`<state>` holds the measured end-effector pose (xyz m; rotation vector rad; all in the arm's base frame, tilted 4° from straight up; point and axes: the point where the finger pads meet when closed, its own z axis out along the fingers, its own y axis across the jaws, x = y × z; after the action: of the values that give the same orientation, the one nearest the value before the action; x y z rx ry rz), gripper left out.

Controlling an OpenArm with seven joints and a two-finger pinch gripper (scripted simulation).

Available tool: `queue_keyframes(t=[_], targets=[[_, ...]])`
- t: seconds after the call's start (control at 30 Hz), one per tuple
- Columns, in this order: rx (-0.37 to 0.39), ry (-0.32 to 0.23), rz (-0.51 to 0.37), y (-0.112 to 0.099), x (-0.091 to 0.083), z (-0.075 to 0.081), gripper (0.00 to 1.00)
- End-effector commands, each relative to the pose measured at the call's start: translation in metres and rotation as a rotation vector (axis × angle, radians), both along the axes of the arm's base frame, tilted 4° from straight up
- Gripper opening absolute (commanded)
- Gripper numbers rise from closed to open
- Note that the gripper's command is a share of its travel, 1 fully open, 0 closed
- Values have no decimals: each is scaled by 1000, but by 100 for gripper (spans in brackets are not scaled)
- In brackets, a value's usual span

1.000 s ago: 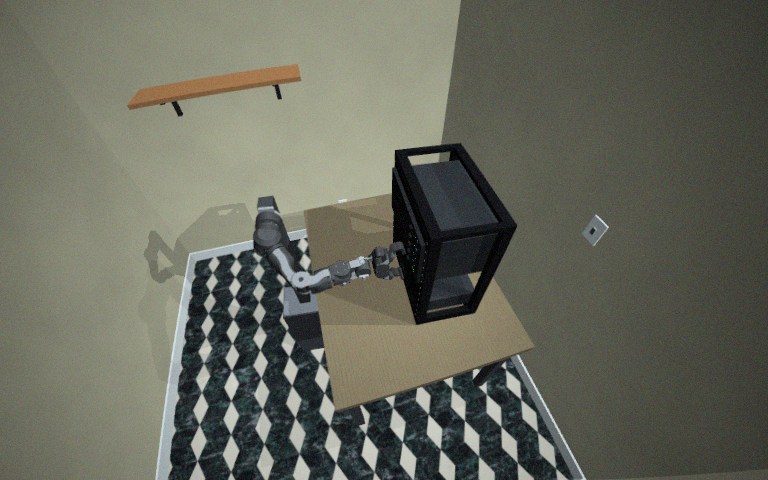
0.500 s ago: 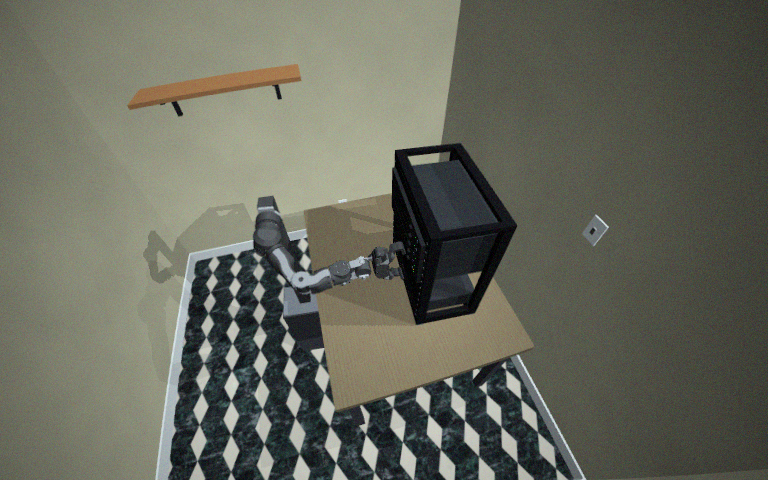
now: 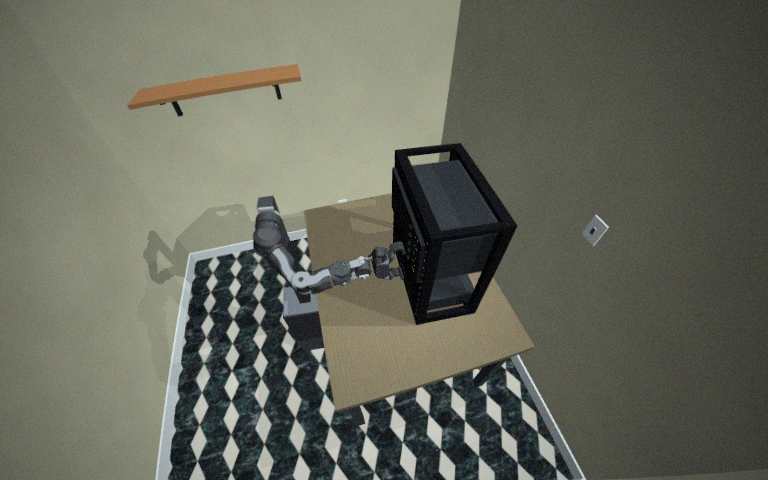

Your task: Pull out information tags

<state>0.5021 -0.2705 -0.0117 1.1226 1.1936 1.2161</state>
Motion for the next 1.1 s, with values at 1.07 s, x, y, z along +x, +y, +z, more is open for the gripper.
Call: queue_keyframes(t=[1.07], targets=[[0, 6, 0, 2, -3, 39, 100]])
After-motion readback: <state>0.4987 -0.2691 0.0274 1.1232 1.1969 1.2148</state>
